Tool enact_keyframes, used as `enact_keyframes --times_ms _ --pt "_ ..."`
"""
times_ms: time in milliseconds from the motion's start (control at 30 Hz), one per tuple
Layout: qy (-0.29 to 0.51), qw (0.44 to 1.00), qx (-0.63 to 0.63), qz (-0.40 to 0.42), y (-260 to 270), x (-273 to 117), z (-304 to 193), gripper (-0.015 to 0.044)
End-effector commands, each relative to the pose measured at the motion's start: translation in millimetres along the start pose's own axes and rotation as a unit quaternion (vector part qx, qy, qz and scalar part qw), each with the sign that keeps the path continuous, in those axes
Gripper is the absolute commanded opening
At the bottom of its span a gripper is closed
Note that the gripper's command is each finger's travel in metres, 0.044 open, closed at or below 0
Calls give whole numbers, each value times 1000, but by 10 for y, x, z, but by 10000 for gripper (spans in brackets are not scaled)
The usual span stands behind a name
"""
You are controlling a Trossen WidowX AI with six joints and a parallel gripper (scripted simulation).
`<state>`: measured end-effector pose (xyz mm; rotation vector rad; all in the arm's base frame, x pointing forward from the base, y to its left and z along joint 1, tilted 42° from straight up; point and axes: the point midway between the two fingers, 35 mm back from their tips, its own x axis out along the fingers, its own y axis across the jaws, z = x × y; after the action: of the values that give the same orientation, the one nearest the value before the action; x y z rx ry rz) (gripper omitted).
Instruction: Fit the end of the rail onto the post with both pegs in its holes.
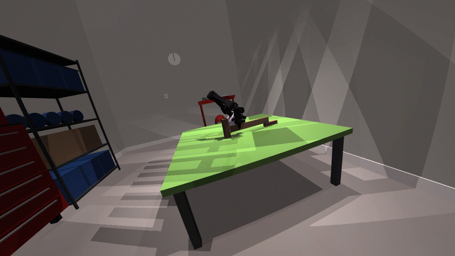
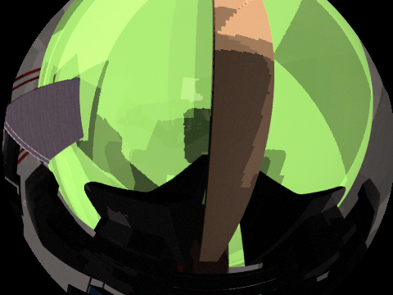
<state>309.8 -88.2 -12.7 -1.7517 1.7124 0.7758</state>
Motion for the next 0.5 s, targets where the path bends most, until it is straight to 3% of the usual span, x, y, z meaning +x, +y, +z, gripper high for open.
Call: enact_keyframes --times_ms 0,467 --pt "1 1000 -1 -3 -5 -21 -32 0" --pt "1 1000 -1 -3 -4 -20 -77 0"
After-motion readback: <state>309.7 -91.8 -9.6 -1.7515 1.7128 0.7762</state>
